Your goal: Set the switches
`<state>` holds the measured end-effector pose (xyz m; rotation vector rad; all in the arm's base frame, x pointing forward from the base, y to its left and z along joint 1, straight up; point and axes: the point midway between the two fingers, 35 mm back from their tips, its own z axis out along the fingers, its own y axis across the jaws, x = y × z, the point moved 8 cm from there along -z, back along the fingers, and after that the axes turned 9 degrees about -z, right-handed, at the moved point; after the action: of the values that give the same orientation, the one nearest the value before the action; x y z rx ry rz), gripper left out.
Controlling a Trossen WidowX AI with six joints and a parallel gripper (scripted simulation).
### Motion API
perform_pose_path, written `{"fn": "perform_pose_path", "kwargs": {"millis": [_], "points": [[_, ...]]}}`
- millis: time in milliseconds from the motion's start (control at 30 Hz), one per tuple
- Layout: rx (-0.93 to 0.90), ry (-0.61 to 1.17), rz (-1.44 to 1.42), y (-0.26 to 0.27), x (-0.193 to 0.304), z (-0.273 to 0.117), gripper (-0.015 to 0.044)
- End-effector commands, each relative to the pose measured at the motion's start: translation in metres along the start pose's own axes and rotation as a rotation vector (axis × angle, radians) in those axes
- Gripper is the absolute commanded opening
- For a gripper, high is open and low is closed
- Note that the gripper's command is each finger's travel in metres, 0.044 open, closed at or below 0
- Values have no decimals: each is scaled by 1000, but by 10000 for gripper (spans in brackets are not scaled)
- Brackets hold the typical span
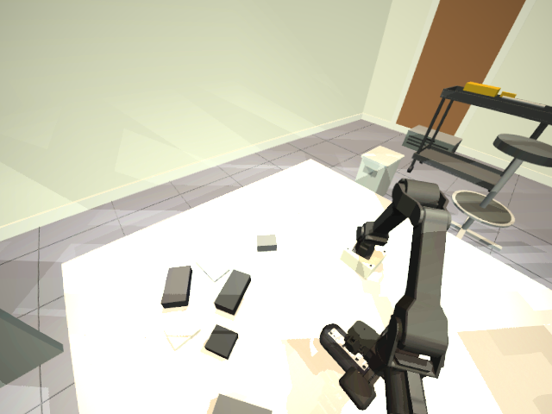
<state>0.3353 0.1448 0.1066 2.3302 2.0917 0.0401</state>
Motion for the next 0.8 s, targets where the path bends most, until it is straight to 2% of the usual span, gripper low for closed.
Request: {"fn": "perform_pose_path", "kwargs": {"millis": [0, 767], "points": [[-8, 0, -2, 0, -2, -6, 336], [-8, -1, -2, -1, -12, -23, 336]]}}
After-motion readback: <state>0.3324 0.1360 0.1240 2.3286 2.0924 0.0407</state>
